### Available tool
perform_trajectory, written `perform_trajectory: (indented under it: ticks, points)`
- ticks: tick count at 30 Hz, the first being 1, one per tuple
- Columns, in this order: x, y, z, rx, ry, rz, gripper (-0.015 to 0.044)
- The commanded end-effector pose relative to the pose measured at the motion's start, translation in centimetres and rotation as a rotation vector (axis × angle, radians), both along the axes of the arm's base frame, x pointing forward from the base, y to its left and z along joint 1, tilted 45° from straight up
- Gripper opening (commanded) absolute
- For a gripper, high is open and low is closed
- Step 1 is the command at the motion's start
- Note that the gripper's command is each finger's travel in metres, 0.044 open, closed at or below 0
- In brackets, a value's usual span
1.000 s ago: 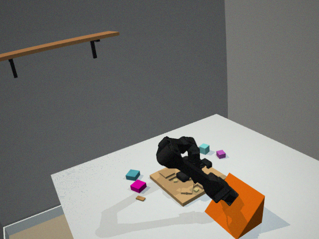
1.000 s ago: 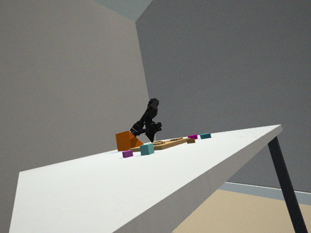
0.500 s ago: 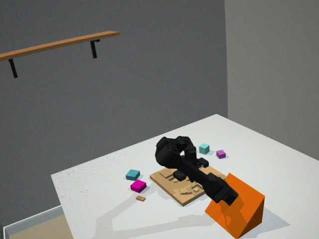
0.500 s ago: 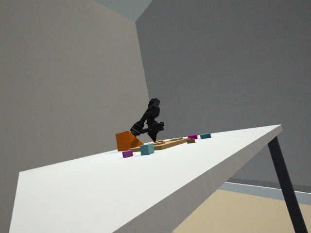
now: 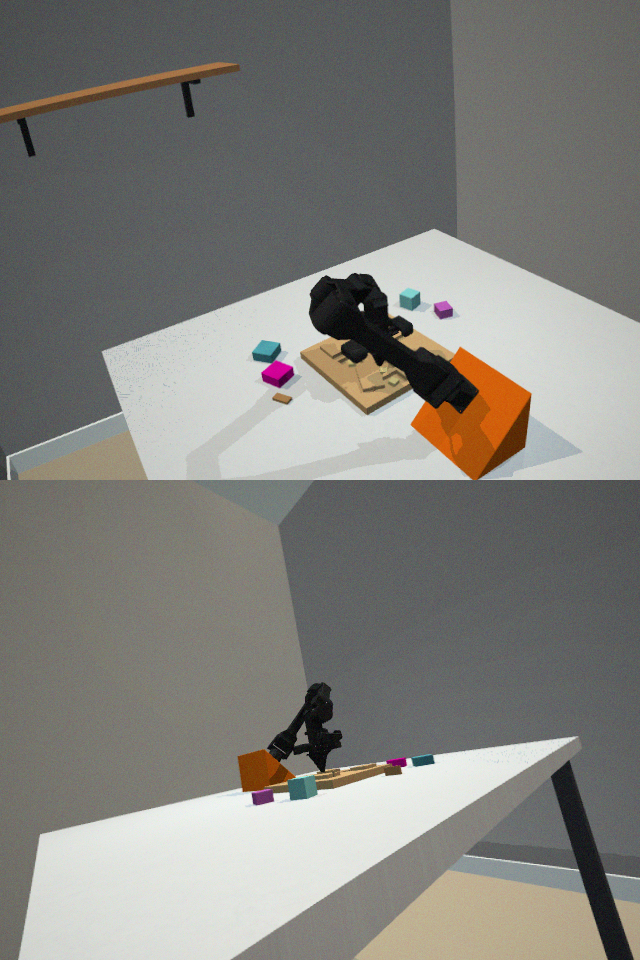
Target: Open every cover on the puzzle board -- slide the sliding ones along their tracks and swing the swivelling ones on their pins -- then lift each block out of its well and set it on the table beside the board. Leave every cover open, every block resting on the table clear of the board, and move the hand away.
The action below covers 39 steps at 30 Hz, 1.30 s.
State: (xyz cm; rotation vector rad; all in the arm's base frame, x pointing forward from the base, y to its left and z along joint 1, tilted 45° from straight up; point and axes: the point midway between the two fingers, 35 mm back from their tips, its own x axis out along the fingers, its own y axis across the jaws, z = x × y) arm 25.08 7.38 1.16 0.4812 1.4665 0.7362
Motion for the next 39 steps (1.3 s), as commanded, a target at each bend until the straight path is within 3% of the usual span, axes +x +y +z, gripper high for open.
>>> perform_trajectory:
  ticks: [1,39]
  points:
    - [0.0,1.0,0.0,0.004,0.018,0.017,0.0]
    - [1.5,1.8,2.6,0.003,0.017,0.016,0.0]
